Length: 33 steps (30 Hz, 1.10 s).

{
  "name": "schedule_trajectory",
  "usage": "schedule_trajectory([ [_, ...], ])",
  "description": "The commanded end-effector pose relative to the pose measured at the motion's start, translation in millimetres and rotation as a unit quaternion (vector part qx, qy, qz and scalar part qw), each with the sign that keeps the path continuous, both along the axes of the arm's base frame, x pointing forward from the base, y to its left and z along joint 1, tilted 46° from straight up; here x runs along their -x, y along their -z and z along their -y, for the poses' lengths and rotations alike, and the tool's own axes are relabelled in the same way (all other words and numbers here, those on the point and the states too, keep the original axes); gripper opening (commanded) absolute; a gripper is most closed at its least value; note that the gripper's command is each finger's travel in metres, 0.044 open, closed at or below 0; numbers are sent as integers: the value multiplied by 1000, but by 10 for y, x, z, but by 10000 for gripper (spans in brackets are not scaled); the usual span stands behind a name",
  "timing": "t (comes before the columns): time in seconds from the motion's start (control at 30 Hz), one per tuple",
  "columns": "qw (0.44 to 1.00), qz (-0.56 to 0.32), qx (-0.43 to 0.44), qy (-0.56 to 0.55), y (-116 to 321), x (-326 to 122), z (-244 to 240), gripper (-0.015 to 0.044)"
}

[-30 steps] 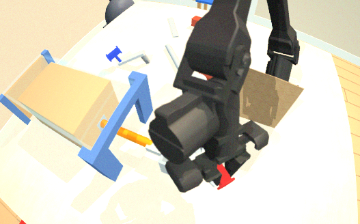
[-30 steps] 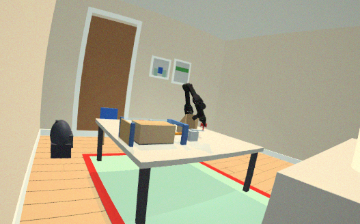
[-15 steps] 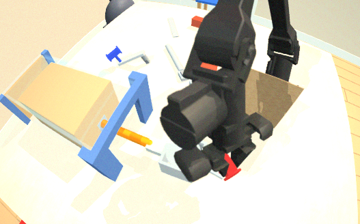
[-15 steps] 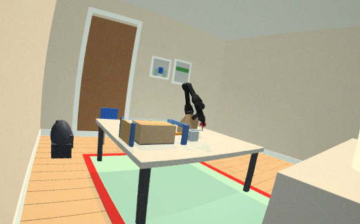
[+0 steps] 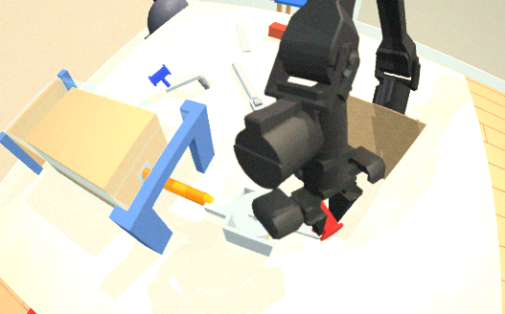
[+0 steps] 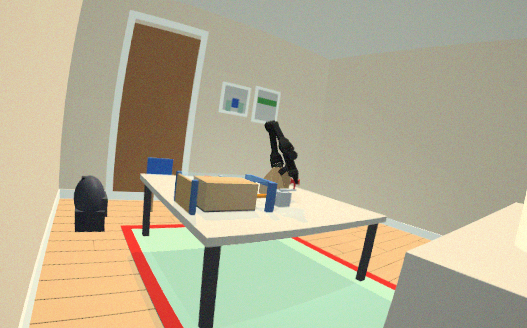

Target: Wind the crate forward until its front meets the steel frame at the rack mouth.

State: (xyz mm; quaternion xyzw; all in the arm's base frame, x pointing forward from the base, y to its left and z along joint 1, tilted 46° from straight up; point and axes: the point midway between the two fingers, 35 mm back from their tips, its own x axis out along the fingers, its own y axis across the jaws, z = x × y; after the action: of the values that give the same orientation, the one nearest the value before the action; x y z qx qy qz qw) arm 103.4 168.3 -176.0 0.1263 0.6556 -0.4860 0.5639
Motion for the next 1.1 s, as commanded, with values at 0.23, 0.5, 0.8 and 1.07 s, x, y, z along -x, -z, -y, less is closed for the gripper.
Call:
schedule_trajectory([
  [0.23,1000,0,22,-2,-233,-53,339,0],
  [0.5,1000,0,23,-2,-305,-100,417,0],
  [0.8,1000,0,24,-2,-380,-166,499,0],
  [1.07,1000,0,24,-2,-443,-237,568,0],
])
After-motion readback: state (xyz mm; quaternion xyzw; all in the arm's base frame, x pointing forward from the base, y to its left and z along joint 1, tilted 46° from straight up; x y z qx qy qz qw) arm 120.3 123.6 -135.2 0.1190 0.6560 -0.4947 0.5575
